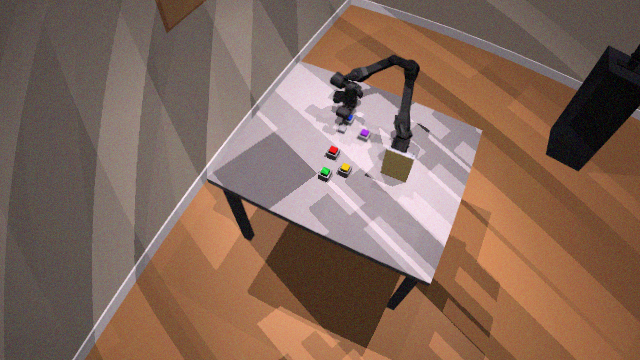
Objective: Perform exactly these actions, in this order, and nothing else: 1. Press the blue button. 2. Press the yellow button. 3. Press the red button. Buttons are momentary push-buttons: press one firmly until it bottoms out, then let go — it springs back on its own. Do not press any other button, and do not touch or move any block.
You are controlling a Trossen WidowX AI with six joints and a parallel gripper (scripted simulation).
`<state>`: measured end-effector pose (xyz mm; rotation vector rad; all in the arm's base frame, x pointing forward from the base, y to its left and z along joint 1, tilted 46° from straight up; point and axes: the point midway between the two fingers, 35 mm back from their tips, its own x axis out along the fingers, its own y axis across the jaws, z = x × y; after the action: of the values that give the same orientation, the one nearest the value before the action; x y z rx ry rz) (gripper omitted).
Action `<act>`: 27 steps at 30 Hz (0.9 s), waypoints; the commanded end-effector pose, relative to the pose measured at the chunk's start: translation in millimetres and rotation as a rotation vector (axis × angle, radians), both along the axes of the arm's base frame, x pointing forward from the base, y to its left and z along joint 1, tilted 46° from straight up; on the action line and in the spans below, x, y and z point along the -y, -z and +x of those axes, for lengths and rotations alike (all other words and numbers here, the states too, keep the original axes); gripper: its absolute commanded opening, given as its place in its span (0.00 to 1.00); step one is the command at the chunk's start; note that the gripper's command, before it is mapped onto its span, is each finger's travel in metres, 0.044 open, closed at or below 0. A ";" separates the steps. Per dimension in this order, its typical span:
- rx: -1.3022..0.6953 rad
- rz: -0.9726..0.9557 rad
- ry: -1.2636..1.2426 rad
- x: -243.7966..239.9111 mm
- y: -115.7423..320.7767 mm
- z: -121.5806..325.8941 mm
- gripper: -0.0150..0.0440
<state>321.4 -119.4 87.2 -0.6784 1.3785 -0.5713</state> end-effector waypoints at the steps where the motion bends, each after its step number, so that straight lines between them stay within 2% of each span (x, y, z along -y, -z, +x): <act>1: -0.017 0.004 -0.002 4.8 9.4 -0.7 0.29; 27: -0.017 0.004 -0.002 10.1 14.2 -0.4 0.29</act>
<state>321.2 -129.9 75.7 -0.6819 1.3861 -0.5718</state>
